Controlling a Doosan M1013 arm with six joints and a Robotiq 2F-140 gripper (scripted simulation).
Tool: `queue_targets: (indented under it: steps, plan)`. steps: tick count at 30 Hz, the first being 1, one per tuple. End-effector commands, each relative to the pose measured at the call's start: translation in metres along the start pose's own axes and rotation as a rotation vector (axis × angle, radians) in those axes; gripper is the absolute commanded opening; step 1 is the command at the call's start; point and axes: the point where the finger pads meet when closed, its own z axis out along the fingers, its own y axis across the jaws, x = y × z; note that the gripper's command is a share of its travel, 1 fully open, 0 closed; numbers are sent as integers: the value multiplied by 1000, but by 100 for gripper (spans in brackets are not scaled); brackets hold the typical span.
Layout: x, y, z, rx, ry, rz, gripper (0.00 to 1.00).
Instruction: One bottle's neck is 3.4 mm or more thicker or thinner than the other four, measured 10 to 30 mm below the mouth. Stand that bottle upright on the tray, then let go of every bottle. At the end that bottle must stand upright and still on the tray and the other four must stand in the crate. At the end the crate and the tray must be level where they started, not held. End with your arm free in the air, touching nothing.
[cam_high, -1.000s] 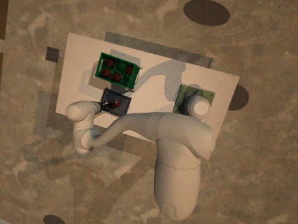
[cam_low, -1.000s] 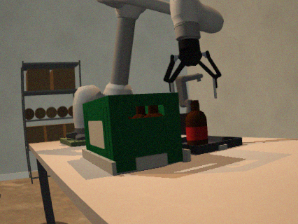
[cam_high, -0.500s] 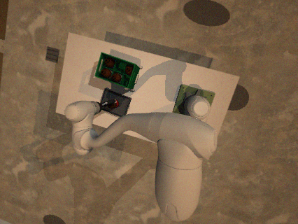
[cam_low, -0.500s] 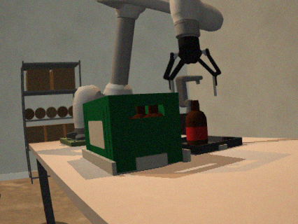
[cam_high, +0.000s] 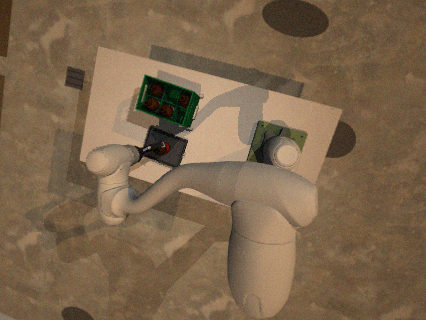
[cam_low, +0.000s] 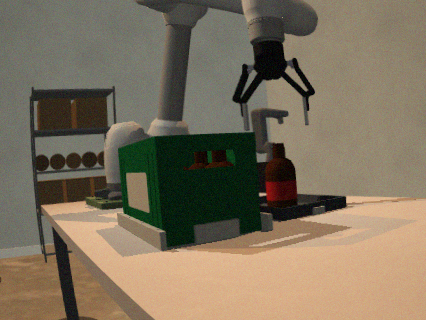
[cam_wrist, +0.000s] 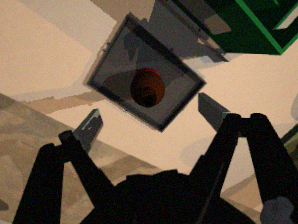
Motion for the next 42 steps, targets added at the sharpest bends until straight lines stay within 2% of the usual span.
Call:
queue_targets:
  steps: [1,11,19,34,35,42]
  plan:
    - [0,0,-10,0,0,0,100]
    - [0,0,-34,0,0,0,100]
    - [0,0,-44,0,0,0,100]
    - [0,0,-51,0,0,0,100]
    - [0,0,-51,0,0,0,0]
    - [0,0,-51,0,0,0,0]
